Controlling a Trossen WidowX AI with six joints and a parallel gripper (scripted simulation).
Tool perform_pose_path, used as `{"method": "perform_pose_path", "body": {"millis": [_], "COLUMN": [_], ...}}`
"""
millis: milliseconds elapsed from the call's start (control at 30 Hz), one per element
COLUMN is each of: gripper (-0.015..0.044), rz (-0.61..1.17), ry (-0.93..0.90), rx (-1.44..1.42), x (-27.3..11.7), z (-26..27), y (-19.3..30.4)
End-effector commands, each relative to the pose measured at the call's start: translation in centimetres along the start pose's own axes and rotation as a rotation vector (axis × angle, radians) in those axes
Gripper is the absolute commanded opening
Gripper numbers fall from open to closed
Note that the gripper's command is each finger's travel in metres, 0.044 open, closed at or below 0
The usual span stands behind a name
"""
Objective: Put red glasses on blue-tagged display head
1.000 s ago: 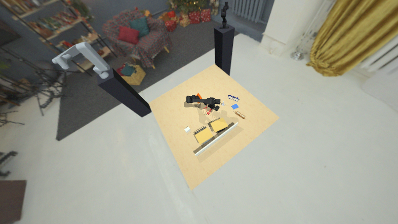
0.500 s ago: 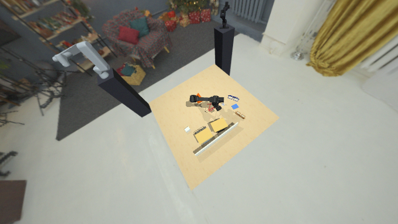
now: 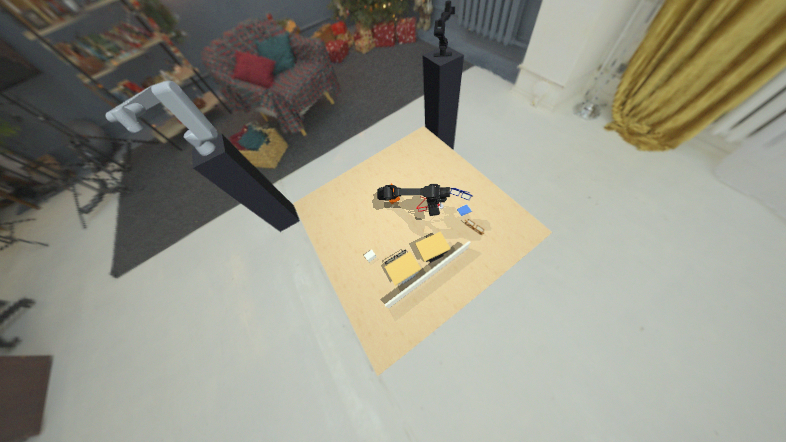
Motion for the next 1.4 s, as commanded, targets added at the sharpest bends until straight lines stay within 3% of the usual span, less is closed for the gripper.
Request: {"method": "perform_pose_path", "body": {"millis": [0,600,933,1367], "gripper": [0.0,0.0,0.0,0.0], "rz": [0.004,0.005,0.005,0.006], "ry": [-0.008,-0.007,-0.006,-0.005], "rx": [0.132,0.666,0.671,0.672], "x": [0.2,0.9,1.5,5.8], "z": [0.5,2.6,2.6,2.6], "y": [-1.6,-7.0,-7.1,-7.1]}}
Point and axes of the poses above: the point midway between the two fingers, 35 mm back from their tips, its own x axis out along the fingers, its own z axis across the jaws, y = z × x, the point moved 7 cm from there along -x, back along the fingers, and after that the axes turned 12 degrees about -x, right-handed, at the moved point
